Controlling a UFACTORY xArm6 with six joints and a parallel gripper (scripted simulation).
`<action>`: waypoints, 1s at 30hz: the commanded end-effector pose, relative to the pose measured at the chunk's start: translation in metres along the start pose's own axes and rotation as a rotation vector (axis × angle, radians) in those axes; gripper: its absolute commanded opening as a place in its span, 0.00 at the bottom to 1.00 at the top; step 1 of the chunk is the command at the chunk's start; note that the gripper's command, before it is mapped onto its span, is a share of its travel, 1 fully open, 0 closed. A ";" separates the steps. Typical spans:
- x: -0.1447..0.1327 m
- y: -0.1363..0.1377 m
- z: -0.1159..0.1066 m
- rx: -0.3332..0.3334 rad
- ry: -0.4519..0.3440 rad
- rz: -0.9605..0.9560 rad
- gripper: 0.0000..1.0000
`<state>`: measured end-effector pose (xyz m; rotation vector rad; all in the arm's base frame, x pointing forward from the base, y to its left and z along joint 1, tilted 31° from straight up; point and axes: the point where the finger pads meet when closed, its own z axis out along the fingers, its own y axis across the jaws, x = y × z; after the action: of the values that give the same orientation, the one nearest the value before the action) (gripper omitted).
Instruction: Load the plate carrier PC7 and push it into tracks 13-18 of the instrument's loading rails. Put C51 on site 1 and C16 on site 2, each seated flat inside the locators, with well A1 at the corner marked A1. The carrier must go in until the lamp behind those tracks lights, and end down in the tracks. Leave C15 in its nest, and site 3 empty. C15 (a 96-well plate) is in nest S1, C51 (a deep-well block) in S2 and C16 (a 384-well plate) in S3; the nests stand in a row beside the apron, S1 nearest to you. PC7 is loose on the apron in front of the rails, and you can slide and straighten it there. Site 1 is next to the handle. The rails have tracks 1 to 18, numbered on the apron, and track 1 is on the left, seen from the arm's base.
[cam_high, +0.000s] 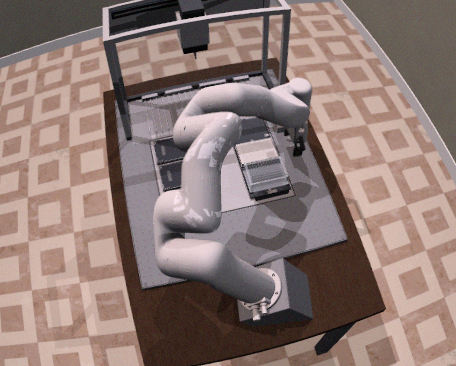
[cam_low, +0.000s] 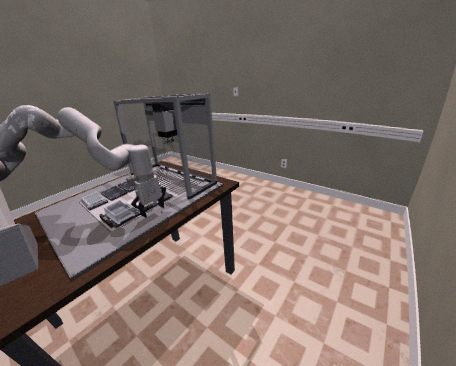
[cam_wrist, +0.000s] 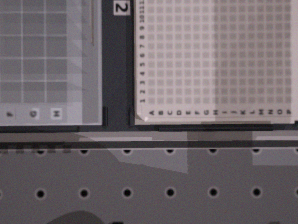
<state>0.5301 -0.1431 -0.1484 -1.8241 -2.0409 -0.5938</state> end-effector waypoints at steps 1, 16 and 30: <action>-0.001 0.002 -0.009 -0.005 -0.003 -0.001 1.00; -0.001 0.002 -0.030 -0.005 -0.003 -0.001 1.00; -0.001 0.002 -0.051 -0.005 -0.003 -0.001 1.00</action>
<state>0.5293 -0.1674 -0.1085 -1.8252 -2.0417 -0.5945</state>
